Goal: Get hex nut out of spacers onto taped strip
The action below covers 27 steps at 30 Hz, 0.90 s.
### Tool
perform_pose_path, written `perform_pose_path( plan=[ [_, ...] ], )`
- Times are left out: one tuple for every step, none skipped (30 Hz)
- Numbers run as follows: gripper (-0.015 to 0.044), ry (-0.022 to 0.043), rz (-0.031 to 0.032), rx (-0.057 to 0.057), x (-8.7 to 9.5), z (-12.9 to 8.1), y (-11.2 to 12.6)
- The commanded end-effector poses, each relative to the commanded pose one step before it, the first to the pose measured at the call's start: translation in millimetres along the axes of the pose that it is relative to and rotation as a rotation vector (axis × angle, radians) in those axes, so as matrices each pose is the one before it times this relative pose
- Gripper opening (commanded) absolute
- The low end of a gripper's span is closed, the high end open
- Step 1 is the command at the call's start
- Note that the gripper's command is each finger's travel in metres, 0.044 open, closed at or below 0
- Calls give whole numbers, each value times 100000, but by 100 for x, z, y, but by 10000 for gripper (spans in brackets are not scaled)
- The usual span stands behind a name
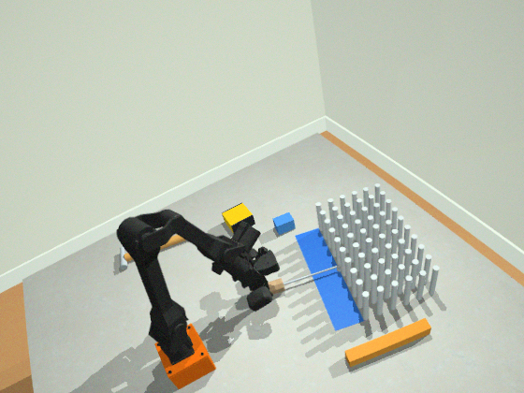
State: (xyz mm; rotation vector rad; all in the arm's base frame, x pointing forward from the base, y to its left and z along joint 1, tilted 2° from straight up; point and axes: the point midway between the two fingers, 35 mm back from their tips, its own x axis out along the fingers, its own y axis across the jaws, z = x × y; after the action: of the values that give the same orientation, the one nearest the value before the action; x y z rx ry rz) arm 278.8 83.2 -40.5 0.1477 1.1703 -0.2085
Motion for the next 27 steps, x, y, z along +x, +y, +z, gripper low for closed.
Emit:
perform_pose_path(
  plan=[
    [0,-97,12,214,-233,-380,-45],
    [0,8,0,0,-32,-76,0],
    [0,7,0,0,-31,-73,0],
    [0,7,0,0,-31,-72,0],
    [0,7,0,0,-30,-72,0],
    [0,7,0,0,-30,-72,-1],
    [0,7,0,0,-30,-72,-1],
    [0,6,0,0,-30,-72,-1],
    [0,6,0,0,-30,-73,-1],
    [0,6,0,0,-30,-73,-2],
    [0,6,0,0,-30,-72,-2],
    [0,5,0,0,-24,-57,-2],
    [0,0,0,0,-10,9,1],
    [0,-1,0,0,-19,17,2],
    [0,-2,0,1,-29,25,3],
    [0,-3,0,3,-39,34,3],
    [0,-3,0,5,-48,41,4],
    [0,-4,-1,7,-56,48,3],
    [0,-4,-1,8,-60,51,3],
    [0,-3,-1,8,-59,50,3],
    [0,-4,-1,8,-60,50,3],
    [0,-5,0,8,-62,52,4],
    [0,-5,1,6,-60,50,4],
    [0,-6,3,5,-62,51,5],
    [0,-8,4,4,-64,53,6],
    [0,-8,6,2,-62,51,7],
    [0,-10,8,0,-64,53,8]
  ],
)
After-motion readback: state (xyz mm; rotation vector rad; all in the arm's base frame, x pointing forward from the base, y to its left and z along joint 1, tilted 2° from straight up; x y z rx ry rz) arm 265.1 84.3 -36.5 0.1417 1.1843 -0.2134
